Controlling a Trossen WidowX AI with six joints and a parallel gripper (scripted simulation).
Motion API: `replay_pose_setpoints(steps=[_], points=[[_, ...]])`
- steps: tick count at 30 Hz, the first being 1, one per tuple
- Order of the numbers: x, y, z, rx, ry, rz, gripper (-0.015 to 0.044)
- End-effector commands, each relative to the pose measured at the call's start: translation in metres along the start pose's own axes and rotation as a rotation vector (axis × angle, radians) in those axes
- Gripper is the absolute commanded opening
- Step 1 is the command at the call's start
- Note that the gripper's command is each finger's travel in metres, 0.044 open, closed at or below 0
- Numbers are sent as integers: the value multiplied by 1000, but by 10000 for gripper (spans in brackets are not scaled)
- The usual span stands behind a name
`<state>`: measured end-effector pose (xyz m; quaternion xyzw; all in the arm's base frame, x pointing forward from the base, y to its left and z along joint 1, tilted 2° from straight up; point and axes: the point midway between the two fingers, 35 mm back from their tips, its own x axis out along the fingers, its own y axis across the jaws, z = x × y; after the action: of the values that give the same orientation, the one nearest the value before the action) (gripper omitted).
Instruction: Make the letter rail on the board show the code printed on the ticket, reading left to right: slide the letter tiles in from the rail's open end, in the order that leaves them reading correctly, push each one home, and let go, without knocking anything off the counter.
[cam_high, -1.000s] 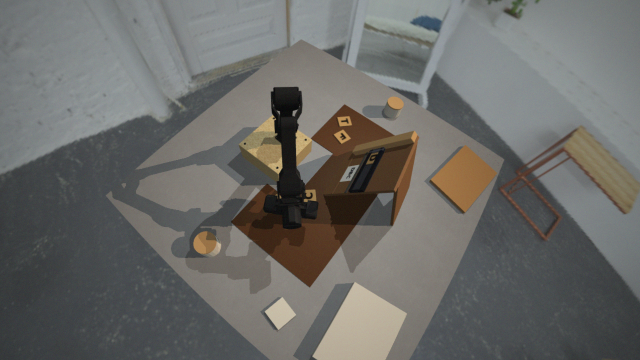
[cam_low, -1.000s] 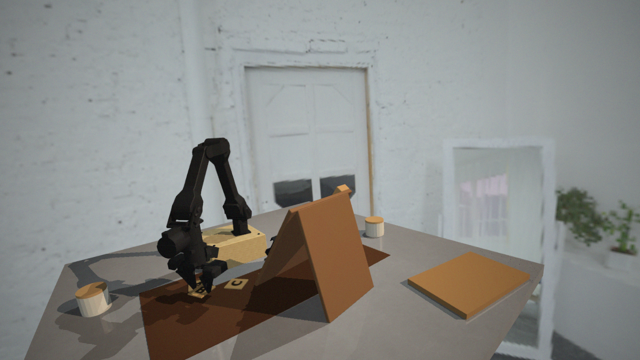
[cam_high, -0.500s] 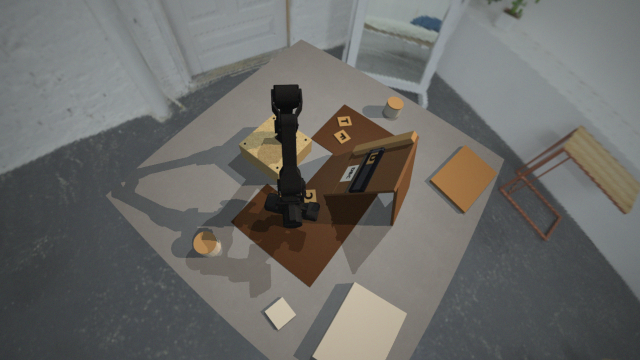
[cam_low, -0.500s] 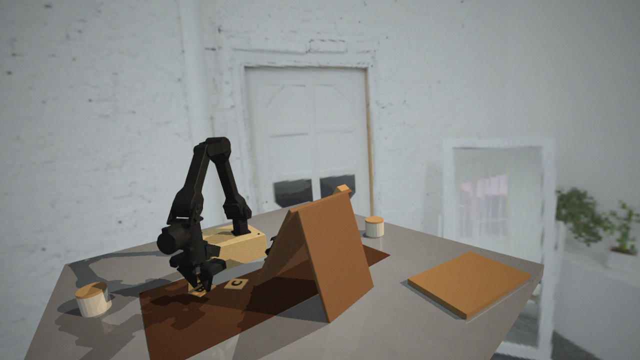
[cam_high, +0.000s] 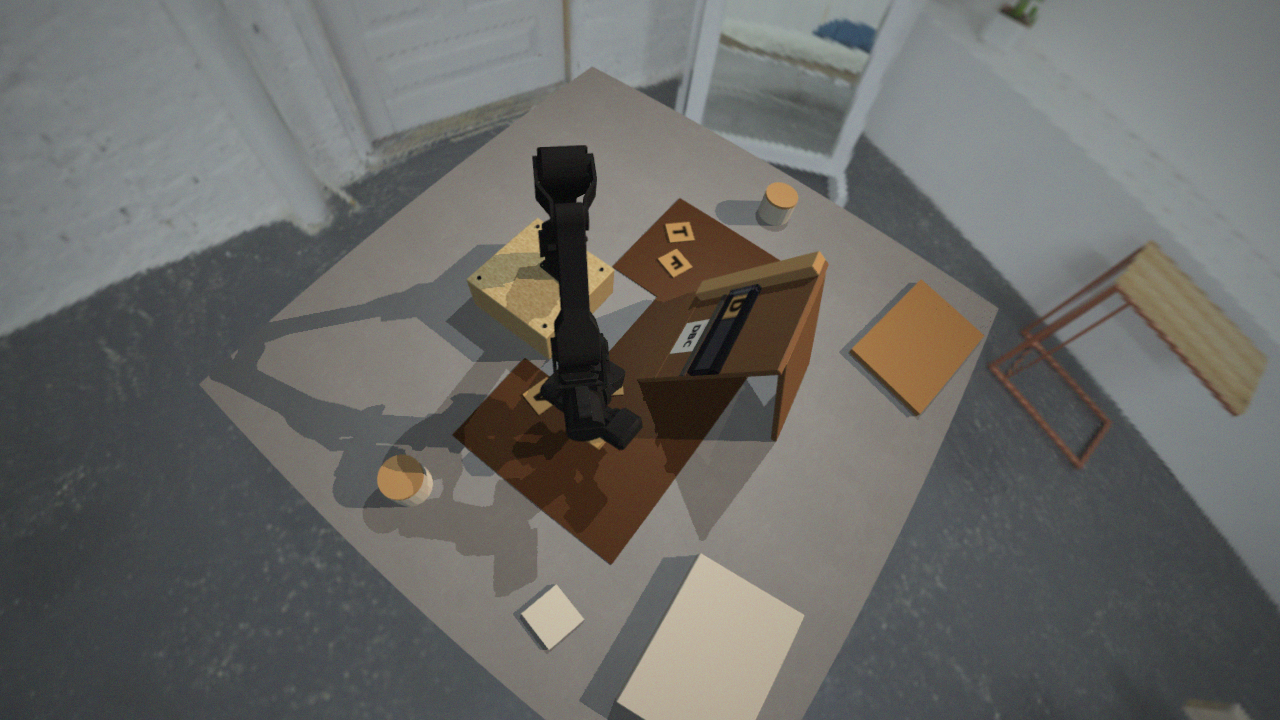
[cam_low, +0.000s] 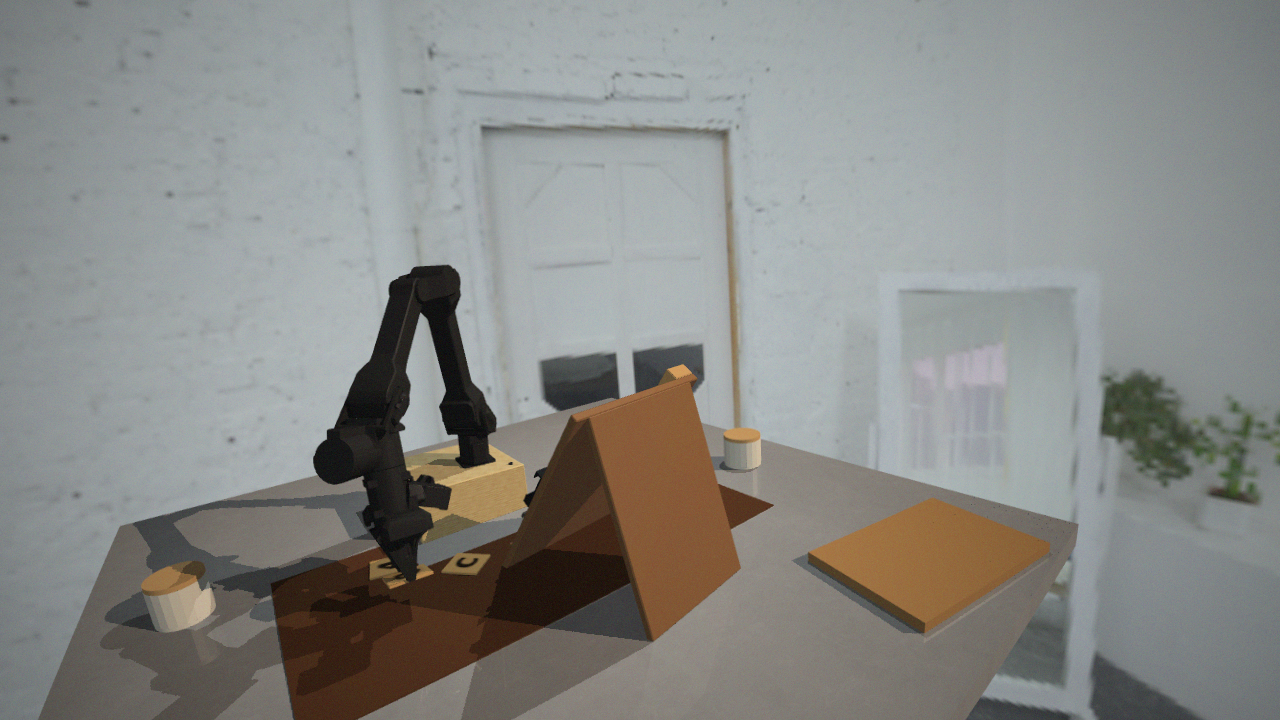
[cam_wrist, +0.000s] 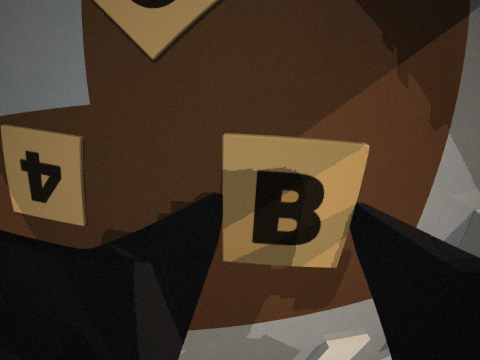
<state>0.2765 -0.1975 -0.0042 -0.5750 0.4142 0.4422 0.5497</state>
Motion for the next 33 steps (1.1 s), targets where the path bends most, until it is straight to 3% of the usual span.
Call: replay_pose_setpoints(steps=[1, 17, 33], points=[[-2, -10, 5, 118, -8, -53, 0], [-20, -51, 19, 582, -102, -259, 0], [-45, -87, 39, 1008, -317, -400, 0]])
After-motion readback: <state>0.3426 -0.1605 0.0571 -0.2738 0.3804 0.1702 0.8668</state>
